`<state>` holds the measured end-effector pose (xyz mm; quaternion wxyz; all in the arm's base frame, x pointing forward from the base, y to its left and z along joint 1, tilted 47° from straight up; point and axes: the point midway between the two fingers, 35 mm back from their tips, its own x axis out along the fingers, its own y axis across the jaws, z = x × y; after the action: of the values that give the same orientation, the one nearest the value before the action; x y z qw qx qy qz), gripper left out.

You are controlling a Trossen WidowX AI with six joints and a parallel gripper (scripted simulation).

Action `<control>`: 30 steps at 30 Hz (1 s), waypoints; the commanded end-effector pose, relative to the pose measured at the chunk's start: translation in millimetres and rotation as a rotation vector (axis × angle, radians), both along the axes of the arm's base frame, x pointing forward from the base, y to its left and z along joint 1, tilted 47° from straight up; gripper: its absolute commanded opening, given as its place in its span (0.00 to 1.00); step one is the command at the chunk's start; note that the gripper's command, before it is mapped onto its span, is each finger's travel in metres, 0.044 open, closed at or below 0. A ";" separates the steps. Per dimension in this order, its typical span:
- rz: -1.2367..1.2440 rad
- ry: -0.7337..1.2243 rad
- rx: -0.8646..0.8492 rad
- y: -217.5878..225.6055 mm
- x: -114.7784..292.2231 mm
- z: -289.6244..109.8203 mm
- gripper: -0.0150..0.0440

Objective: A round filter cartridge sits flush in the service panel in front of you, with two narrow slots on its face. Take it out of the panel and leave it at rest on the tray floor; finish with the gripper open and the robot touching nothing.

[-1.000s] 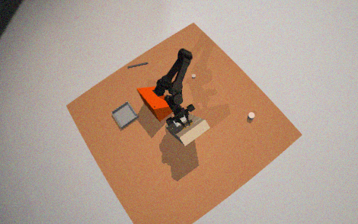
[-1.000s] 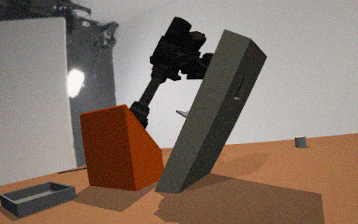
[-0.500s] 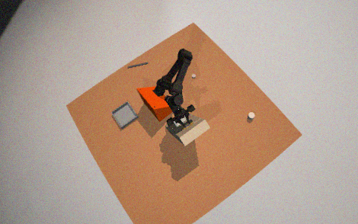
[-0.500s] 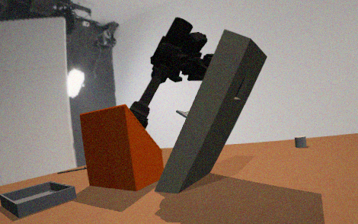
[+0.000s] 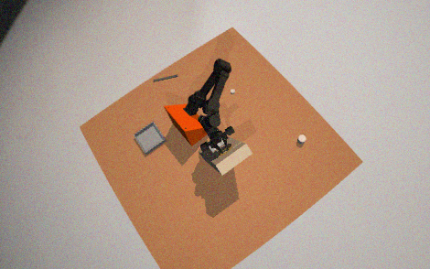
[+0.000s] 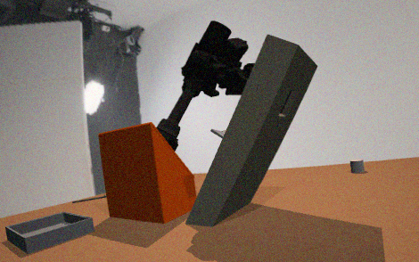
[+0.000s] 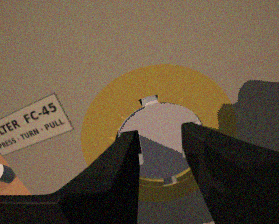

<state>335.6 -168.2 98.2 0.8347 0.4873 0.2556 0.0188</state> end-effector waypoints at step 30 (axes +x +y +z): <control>-0.234 0.174 0.504 4.1 6.0 -5.8 0.25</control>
<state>335.0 -169.5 96.7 0.6905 0.6772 0.2499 -0.0458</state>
